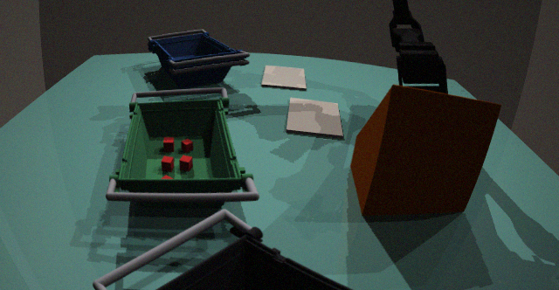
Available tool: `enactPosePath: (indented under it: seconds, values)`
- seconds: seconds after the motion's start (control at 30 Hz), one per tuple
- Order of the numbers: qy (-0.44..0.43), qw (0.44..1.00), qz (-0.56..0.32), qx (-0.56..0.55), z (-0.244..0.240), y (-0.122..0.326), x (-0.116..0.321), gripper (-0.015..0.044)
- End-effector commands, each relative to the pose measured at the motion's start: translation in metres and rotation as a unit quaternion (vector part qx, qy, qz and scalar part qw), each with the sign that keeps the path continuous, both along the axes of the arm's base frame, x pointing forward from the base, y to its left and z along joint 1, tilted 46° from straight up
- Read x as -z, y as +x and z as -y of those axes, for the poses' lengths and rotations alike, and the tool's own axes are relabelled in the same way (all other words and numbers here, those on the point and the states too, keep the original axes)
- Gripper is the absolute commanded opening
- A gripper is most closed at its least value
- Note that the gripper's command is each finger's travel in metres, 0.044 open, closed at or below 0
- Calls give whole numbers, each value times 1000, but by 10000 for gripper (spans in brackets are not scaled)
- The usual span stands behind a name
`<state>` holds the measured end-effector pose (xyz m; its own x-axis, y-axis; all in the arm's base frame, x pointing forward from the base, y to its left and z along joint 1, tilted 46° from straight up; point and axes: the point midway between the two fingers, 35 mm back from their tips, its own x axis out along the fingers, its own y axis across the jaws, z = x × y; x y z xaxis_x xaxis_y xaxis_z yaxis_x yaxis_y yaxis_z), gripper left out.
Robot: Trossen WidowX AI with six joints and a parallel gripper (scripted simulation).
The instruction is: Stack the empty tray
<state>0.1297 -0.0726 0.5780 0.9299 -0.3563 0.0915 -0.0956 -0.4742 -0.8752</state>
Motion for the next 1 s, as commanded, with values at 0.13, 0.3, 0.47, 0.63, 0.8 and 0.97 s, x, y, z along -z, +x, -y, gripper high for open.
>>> enactPosePath:
  seconds: [0.13,0.3,0.47,0.63,0.8,0.97]
  values:
    - [0,1000,0,0,0,0,0,269]
    - [8,1000,17,9,-4,2,-2,138]
    - [22,999,19,21,-44,31,2,90]
    - [16,1000,5,-1,-87,69,20,90]
    - [46,999,-17,17,-110,108,43,90]
    - [70,994,-51,62,-115,153,81,90]
